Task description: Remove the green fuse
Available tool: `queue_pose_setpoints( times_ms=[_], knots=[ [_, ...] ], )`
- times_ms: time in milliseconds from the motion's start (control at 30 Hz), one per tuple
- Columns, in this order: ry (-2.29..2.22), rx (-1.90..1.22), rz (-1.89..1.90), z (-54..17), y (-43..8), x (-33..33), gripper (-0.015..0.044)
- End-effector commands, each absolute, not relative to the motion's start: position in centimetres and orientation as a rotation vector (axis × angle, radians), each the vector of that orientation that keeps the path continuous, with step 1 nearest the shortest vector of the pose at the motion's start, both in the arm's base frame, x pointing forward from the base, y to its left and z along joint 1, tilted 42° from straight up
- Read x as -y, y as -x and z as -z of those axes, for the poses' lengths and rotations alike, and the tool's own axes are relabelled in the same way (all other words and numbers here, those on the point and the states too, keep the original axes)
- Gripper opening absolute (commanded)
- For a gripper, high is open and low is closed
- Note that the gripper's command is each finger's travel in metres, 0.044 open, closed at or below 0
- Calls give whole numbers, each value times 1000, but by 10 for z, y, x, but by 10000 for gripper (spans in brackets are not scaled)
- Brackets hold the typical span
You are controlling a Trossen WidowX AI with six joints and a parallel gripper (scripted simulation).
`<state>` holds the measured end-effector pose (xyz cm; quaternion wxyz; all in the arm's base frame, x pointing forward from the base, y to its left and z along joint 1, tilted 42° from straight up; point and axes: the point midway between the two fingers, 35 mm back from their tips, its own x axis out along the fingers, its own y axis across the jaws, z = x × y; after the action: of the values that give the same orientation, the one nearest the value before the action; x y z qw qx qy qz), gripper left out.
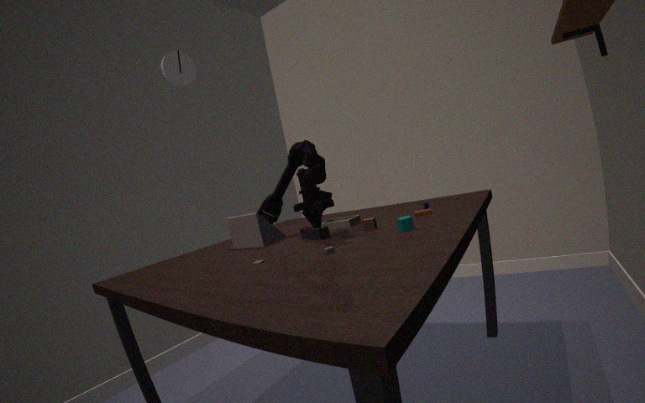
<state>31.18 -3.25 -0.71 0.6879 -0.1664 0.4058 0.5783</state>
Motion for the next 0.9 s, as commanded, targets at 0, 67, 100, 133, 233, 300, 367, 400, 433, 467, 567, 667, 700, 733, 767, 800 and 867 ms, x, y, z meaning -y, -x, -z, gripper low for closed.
queue_pose_setpoints(
  times_ms=[0, 67, 100, 133, 233, 300, 367, 400, 433, 467, 567, 667, 700, 733, 767, 800, 867],
  knots=[
    [373, -908, -1294, 7, -312, 33, 46],
    [373, -908, -1294, 7, -312, 33, 33],
    [373, -908, -1294, 7, -312, 33, 26],
    [373, -908, -1294, 7, -312, 33, 20],
    [373, -908, -1294, 7, -312, 33, 0],
    [373, -908, -1294, 7, -312, 33, 0],
    [373, -908, -1294, 7, -312, 33, 0],
    [373, -908, -1294, 6, -312, 33, 0],
    [373, -908, -1294, 6, -312, 33, 0],
    [373, -908, -1294, 6, -312, 34, 0],
    [372, -908, -1294, 5, -312, 35, 0],
    [372, -908, -1294, 4, -312, 36, 0],
    [372, -908, -1294, 3, -312, 36, 0],
    [372, -908, -1294, 3, -312, 36, 0],
    [372, -909, -1294, 3, -312, 37, 0],
    [372, -909, -1294, 2, -312, 37, 0],
    [372, -909, -1294, 2, -312, 38, 0]
  ],
)
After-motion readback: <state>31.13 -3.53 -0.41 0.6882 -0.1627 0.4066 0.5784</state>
